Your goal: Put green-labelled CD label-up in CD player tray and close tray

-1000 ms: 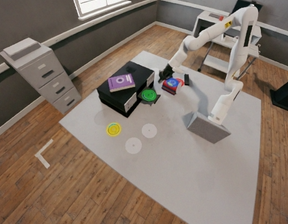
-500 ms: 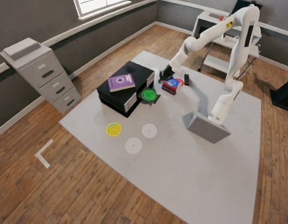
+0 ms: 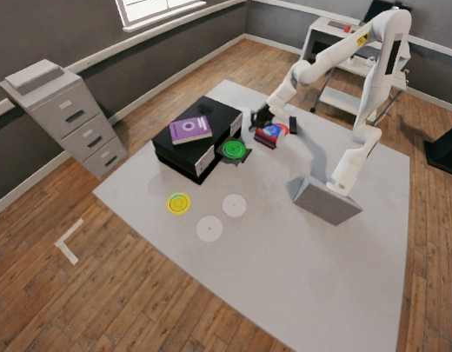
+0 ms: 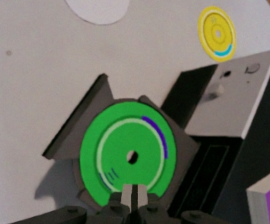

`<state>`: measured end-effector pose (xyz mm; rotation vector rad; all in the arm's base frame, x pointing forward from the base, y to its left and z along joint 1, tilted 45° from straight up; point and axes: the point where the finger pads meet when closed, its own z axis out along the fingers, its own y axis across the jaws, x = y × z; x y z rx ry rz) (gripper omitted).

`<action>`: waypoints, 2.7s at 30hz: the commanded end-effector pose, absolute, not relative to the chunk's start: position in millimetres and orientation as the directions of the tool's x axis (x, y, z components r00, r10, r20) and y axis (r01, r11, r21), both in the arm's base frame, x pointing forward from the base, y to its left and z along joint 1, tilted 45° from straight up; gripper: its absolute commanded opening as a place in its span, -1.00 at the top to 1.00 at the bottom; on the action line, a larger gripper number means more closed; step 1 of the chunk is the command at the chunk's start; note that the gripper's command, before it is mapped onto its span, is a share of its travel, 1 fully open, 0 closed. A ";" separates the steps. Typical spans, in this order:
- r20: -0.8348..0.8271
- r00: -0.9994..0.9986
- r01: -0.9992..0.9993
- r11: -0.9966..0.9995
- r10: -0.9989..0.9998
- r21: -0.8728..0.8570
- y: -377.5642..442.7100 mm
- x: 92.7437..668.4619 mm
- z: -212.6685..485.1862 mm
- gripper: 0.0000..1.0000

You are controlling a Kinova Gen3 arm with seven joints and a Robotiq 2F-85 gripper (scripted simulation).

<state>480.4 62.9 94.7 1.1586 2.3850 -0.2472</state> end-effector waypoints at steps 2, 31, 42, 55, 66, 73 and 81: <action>-0.492 -0.522 0.781 0.623 0.696 0.052 66.5 477.8 93.0 0.80; -0.466 -0.155 0.886 0.331 0.871 0.324 69.2 465.2 79.6 0.80; -0.414 0.035 0.879 0.169 0.910 0.446 70.5 459.1 73.1 0.80; -0.303 0.286 0.806 -0.057 0.909 0.589 72.3 450.7 64.1 0.80; -0.157 0.509 0.667 -0.272 0.846 0.694 74.1 442.3 55.2 0.80; -0.086 0.593 0.588 -0.357 0.801 0.726 74.9 438.7 51.4 0.80; 0.027 0.699 0.453 -0.473 0.714 0.756 76.0 433.3 45.6 0.80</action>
